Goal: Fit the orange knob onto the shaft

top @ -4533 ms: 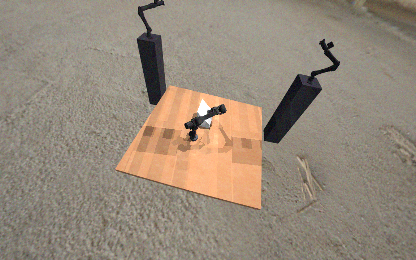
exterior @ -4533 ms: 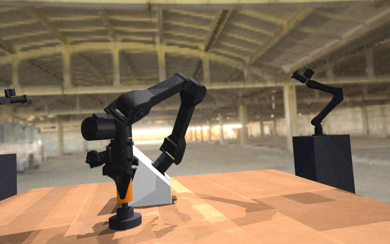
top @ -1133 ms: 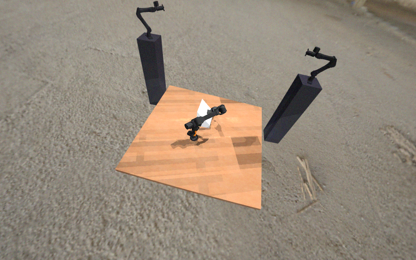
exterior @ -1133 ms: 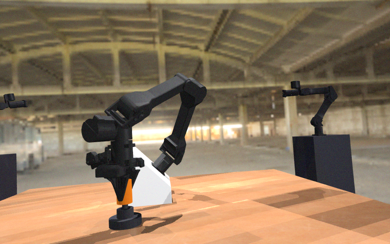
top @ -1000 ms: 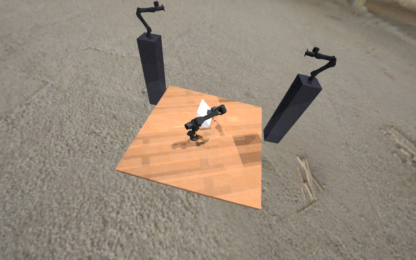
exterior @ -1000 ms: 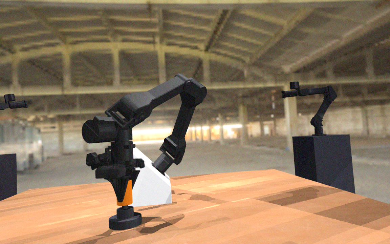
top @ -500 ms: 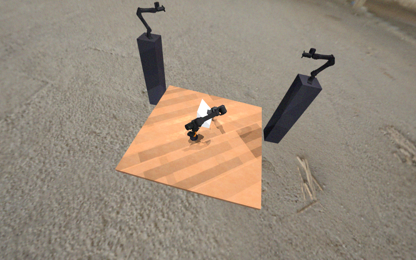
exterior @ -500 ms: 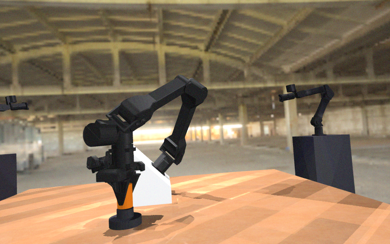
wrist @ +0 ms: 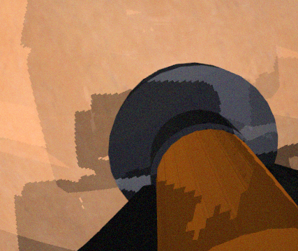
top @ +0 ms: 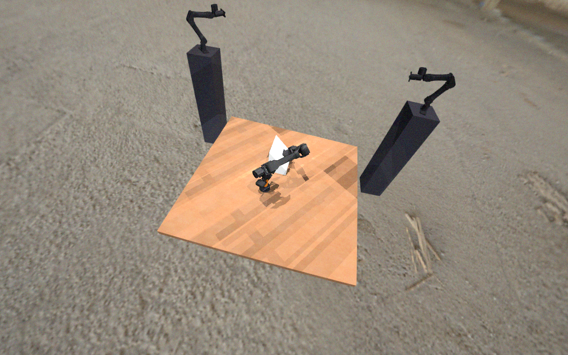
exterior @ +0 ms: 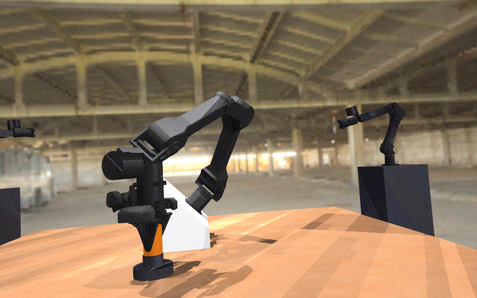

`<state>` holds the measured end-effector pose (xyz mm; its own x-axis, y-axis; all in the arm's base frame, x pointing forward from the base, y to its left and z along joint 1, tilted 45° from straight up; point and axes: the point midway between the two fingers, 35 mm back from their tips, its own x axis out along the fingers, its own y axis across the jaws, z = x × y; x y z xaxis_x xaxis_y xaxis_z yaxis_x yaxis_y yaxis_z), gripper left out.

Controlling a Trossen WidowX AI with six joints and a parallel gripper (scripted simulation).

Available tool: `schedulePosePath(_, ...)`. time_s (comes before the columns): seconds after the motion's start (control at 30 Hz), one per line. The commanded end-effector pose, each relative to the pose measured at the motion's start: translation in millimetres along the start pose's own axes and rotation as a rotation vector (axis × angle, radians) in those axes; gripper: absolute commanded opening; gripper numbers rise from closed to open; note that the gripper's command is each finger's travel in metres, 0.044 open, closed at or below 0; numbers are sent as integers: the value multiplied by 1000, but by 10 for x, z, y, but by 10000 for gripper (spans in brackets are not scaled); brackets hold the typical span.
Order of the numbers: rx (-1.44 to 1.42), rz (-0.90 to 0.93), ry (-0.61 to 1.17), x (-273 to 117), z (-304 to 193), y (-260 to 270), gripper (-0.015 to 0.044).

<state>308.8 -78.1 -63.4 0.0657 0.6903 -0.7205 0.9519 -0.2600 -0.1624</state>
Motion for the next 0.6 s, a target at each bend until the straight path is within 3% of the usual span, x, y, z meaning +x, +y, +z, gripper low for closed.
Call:
schedulePosePath(0.0,0,1,0,-3,0,1,131)
schedulePosePath(0.4,0,1,0,-3,0,1,440)
schedulePosePath(0.57,0,1,0,-3,0,1,440)
